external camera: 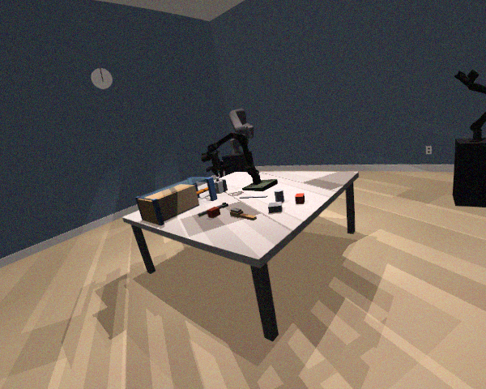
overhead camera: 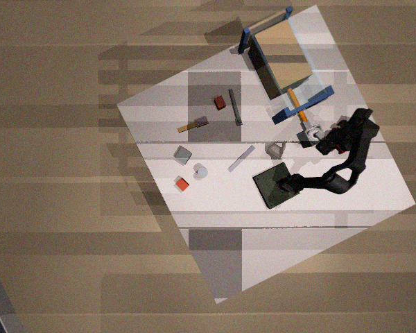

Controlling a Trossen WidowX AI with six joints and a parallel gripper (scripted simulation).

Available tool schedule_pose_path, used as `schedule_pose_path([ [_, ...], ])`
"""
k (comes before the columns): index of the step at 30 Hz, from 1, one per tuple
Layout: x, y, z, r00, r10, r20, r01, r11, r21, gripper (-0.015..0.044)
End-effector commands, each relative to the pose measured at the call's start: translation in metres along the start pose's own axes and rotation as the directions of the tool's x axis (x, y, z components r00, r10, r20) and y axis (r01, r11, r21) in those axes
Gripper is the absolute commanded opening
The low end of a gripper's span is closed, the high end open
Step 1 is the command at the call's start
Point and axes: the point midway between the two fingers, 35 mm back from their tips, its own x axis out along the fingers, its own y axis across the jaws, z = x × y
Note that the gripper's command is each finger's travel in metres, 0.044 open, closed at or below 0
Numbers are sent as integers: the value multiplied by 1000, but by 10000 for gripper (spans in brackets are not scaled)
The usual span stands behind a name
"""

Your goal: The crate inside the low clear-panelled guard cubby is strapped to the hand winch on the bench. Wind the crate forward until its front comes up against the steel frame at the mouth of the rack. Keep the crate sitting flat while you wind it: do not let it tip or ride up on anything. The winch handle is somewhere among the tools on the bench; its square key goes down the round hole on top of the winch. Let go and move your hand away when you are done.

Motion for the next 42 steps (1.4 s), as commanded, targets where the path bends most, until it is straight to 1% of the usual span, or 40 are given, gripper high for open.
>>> schedule_pose_path([
  [1,2,-1,0,1000,-1,-5,1,1000,27,0],
  [5,2,-2,0,1000,-1,-6,2,999,40,0],
  [8,2,-4,-1,1000,-6,-8,6,995,103,0],
  [13,2,-5,-1,1000,-6,-8,7,993,118,0],
  [16,2,-8,-1,1000,-10,-11,12,983,181,0],
  [21,3,-8,-1,1000,-11,-11,13,981,196,0],
  [24,3,-11,-2,1000,-15,-14,18,966,257,0],
  [33,9,-11,-2,1000,-19,-11,21,965,262,0],
  [37,11,-9,-2,1000,-17,-9,18,975,223,0],
  [42,13,-9,-2,1000,-17,-9,18,975,220,0],
])
